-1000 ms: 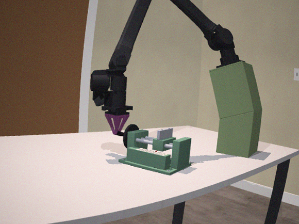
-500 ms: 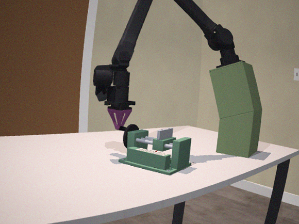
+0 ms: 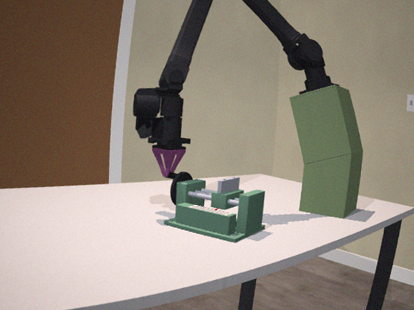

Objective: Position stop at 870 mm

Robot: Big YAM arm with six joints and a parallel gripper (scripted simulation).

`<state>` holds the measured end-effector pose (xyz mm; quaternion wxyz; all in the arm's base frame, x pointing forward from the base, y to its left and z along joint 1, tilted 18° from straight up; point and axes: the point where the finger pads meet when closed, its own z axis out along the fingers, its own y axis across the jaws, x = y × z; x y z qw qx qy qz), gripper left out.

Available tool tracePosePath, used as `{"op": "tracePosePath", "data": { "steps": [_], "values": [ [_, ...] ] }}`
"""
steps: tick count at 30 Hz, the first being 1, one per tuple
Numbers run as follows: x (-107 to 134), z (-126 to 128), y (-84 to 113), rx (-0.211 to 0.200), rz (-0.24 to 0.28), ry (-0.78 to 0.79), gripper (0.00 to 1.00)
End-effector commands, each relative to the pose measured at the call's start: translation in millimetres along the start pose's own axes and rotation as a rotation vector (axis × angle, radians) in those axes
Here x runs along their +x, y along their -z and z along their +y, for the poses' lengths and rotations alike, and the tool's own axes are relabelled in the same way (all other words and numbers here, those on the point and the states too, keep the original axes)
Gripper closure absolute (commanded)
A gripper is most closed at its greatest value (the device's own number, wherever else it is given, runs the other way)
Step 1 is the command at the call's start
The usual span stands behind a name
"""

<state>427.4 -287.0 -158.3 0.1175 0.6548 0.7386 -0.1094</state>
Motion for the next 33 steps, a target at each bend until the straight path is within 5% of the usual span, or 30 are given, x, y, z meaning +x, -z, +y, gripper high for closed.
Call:
{"op": "tracePosePath", "data": {
  "steps": [1,26,33],
  "values": [
    [-11.8,-0.8,15.9,-0.017,-0.02,-0.005,0.94],
    [-14.3,-21.5,9.4,-0.02,-0.027,-0.008,0.94],
    [-4.3,-33.5,-3.1,0.008,-0.004,0.001,0.94]
  ]
}}
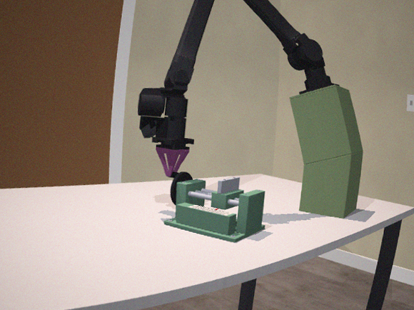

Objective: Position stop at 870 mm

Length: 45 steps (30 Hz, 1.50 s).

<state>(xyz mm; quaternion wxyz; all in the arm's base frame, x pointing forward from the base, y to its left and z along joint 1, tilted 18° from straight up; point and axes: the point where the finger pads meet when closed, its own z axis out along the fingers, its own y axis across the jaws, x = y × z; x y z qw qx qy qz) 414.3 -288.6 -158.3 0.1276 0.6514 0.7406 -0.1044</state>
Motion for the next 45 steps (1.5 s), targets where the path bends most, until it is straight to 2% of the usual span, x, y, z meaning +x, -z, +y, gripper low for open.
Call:
{"op": "tracePosePath", "data": {
  "steps": [1,6,11,16,17,22,25,31,38,42,45],
  "values": [
    [-4.3,-20.4,-3.0,0.029,0.004,-0.003,0.94],
    [-5.9,-19.9,-4.5,0.02,-0.004,-0.006,0.94],
    [-1.1,-30.7,-12.6,0.029,0.005,-0.003,0.94],
    [-0.9,-34.4,-13.9,0.029,0.006,-0.003,0.94],
    [2.8,-39.4,-13.9,0.048,0.02,0.003,0.94],
    [2.8,-40.1,-14.9,0.048,0.02,0.003,0.94],
    [-0.9,-37.6,-19.2,0.03,0.005,-0.003,0.94],
    [-0.6,-42.2,-28.9,0.03,0.005,-0.003,0.94],
    [2.1,-45.6,-30.0,0.042,0.016,0.001,0.94],
    [-9.9,-32.8,-35.1,0.015,-0.01,-0.008,0.94],
    [-9.5,-33.1,-42.7,0.015,-0.009,-0.008,0.94]
  ]
}}
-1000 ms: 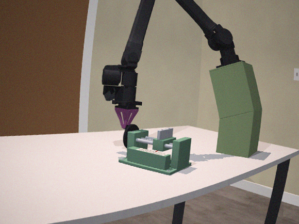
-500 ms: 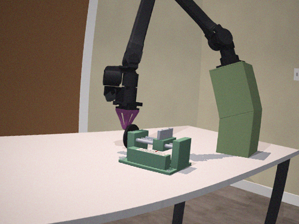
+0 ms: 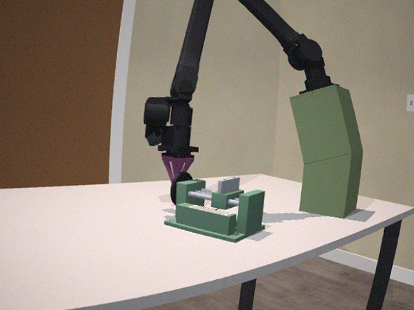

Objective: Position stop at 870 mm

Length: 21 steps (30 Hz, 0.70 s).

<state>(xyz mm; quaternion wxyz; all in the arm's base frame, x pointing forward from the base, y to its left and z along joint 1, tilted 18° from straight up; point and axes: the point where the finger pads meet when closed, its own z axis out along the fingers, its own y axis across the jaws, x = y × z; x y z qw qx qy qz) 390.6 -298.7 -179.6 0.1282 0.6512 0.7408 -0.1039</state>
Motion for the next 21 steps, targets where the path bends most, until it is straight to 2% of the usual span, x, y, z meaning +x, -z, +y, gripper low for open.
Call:
{"op": "tracePosePath", "data": {
  "steps": [1,9,21],
  "values": [
    [-9.7,-8.2,-22.7,0.017,-0.009,-0.008,0.94],
    [-2.2,-15.8,-27.6,0.034,0.007,-0.002,0.94],
    [-3.8,3.4,-40.4,0.032,0.006,-0.016,0.94]
  ]
}}
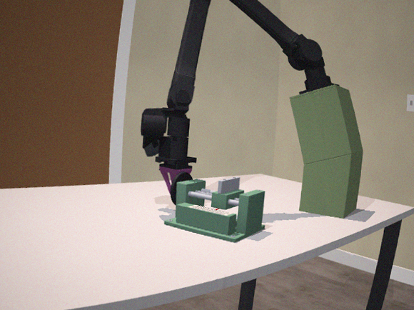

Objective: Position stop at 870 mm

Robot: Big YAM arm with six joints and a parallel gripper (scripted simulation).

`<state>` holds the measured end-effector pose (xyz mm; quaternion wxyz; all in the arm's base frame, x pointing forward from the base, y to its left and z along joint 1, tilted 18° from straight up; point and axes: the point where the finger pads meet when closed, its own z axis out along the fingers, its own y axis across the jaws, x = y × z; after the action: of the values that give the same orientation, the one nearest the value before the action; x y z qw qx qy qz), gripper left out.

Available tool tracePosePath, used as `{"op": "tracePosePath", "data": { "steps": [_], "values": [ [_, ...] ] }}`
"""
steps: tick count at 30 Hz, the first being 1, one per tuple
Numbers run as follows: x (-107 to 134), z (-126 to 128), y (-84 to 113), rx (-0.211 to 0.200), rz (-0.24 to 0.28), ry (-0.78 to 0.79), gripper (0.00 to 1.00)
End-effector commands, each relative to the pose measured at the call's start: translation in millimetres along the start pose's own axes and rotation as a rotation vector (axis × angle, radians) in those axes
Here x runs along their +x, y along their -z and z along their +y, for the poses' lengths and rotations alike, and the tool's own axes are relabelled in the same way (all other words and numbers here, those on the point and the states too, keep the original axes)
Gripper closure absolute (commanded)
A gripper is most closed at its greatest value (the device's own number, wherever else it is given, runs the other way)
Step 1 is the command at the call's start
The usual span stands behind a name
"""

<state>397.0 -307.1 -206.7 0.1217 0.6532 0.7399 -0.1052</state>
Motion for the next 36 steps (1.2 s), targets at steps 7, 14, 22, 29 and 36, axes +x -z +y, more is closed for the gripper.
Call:
{"op": "tracePosePath", "data": {
  "steps": [7,14,22,29,36],
  "values": [
    [-4.1,0.9,-13.1,0.02,-0.002,-0.012,0.94],
    [4.3,22.2,-18.1,0.011,0.001,0.005,0.94],
    [-7.7,17.1,-23.7,0.014,-0.007,-0.017,0.94],
    [4.4,38.1,-20.2,0.009,0.001,0.005,0.94],
    [0.9,51.8,-20.0,-0.011,-0.013,-0.001,0.94]
  ]
}}
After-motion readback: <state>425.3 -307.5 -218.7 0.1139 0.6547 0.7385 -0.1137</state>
